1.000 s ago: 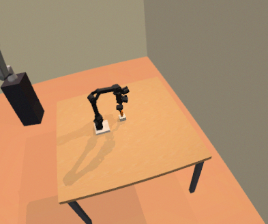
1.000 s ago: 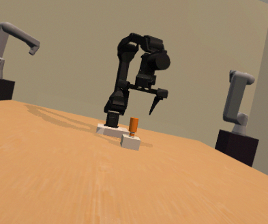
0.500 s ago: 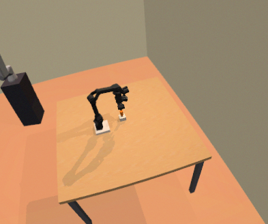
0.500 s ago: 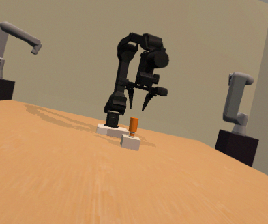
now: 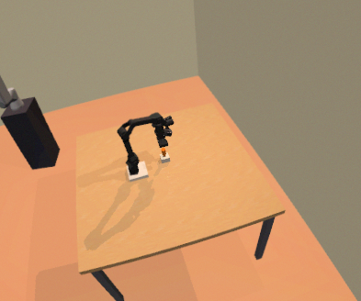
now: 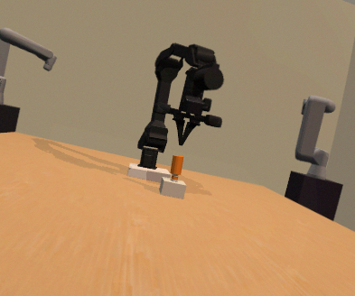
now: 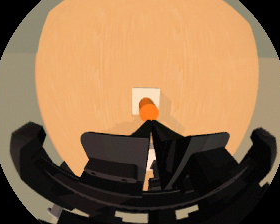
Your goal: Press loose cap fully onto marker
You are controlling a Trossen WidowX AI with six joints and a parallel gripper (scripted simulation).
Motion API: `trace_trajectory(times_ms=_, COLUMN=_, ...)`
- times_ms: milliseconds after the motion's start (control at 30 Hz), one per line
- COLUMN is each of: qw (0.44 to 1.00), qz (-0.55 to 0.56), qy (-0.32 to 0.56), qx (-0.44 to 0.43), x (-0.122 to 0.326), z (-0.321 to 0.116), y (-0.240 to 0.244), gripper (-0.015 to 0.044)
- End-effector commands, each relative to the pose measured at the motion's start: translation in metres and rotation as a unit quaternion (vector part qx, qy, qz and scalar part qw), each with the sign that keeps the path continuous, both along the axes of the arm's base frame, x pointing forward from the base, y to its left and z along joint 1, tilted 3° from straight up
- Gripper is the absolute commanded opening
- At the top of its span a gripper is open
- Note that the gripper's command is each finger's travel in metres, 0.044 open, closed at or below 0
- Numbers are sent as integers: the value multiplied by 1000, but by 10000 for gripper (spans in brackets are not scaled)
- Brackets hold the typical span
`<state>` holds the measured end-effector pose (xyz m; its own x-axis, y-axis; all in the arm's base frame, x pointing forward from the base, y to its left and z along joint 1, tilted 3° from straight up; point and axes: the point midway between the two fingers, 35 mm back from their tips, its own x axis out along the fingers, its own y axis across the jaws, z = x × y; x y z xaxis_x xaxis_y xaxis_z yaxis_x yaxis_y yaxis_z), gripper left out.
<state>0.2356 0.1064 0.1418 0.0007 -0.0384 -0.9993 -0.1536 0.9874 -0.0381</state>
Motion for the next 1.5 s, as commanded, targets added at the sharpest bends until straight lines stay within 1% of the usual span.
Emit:
trace_trajectory(times_ms=0, qw=1000, qz=2, qy=-1, qx=2, x=0, z=0, y=0, gripper=0)
trace_trajectory(times_ms=1000, qw=1000, qz=2, qy=-1, qx=2, x=1, z=-40, y=-1, gripper=0)
trace_trajectory(times_ms=1267, qw=1000, qz=0, qy=-4, qx=3, x=3, z=-28, y=1, gripper=0)
trace_trajectory(times_ms=1467, qw=1000, qz=0, qy=-4, qx=3, x=3, z=39, y=3, gripper=0)
